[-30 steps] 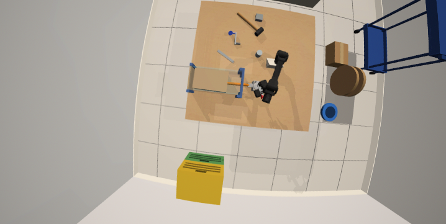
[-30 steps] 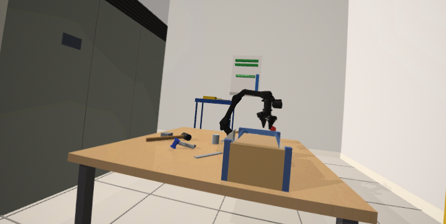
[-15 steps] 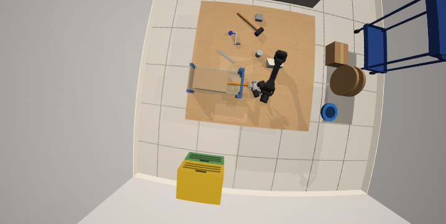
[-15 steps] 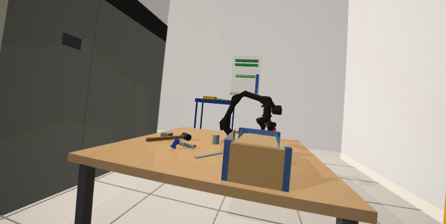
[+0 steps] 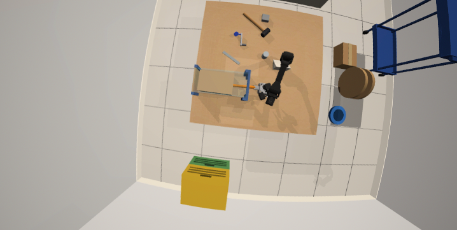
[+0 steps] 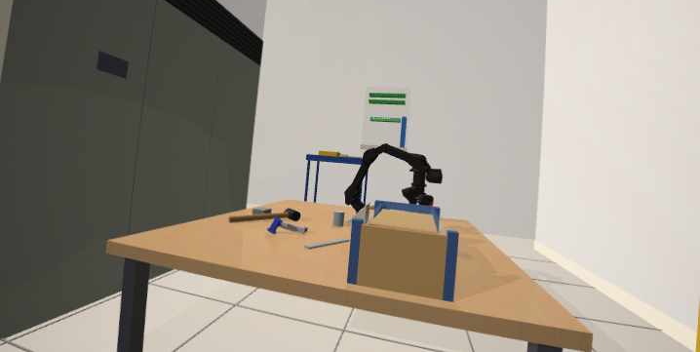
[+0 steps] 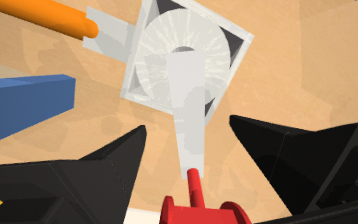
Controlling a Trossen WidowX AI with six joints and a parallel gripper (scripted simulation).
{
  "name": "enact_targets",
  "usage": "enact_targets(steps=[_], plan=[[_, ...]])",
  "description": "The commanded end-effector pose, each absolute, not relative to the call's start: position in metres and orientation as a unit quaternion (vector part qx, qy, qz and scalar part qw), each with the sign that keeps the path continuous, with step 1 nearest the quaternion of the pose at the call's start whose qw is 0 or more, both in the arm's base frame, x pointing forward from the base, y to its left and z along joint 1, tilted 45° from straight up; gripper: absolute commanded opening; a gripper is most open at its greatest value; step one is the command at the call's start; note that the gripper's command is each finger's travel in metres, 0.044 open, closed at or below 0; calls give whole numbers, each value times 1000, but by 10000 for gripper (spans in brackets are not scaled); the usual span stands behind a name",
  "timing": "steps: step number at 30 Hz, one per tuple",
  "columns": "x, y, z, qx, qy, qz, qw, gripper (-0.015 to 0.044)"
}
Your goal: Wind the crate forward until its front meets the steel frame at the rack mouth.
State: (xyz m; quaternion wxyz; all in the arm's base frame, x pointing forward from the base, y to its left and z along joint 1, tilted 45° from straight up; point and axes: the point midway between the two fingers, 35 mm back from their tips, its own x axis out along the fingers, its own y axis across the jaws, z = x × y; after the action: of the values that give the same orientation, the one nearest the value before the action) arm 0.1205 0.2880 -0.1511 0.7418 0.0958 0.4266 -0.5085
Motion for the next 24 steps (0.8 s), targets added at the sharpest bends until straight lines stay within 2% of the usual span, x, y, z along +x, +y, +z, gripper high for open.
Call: enact_targets(steps=[1,8,20,23,24], plan=[[120,289,-151,96,427,-508,742,335],[120,289,-151,96,427,-508,742,151],[120,289,-151,96,427,-508,742,71],[120,289,-151,96,427,-508,742,0],[120,289,-151,96,427,-508,742,0]])
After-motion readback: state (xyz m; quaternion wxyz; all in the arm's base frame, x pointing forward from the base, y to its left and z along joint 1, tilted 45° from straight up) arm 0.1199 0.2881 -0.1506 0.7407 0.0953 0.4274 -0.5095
